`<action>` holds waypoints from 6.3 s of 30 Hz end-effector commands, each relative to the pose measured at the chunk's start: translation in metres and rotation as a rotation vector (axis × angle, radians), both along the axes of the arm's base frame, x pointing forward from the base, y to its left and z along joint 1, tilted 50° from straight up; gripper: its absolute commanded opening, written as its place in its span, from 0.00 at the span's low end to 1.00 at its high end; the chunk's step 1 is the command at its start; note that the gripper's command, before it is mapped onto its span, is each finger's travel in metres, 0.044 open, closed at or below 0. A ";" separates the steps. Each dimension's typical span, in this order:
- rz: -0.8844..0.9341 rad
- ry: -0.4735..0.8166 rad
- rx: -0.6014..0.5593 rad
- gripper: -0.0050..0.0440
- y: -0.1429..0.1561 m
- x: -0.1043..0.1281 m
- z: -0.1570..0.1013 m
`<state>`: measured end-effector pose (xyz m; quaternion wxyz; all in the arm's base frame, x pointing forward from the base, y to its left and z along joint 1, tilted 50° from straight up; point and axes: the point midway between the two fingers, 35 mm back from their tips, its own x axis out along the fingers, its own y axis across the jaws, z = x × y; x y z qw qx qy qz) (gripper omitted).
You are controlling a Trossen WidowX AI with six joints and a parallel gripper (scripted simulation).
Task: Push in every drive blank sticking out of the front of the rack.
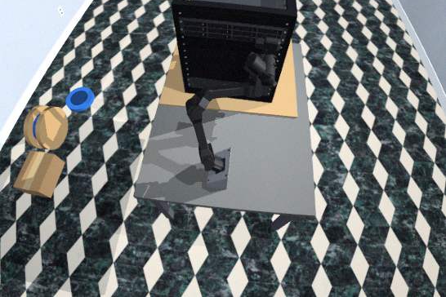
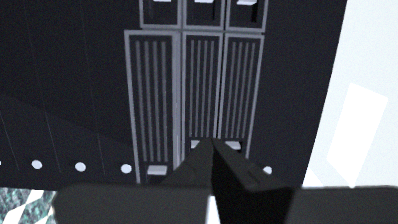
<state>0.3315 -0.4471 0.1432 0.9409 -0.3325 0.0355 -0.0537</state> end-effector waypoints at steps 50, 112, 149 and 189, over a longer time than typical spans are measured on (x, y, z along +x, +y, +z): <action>0.003 -0.011 -0.025 0.00 0.025 -0.008 -0.005; 0.003 -0.011 -0.025 0.00 0.020 0.013 -0.007; 0.003 -0.011 -0.025 0.00 0.019 0.023 -0.007; 0.003 -0.011 -0.025 0.00 0.018 0.033 -0.007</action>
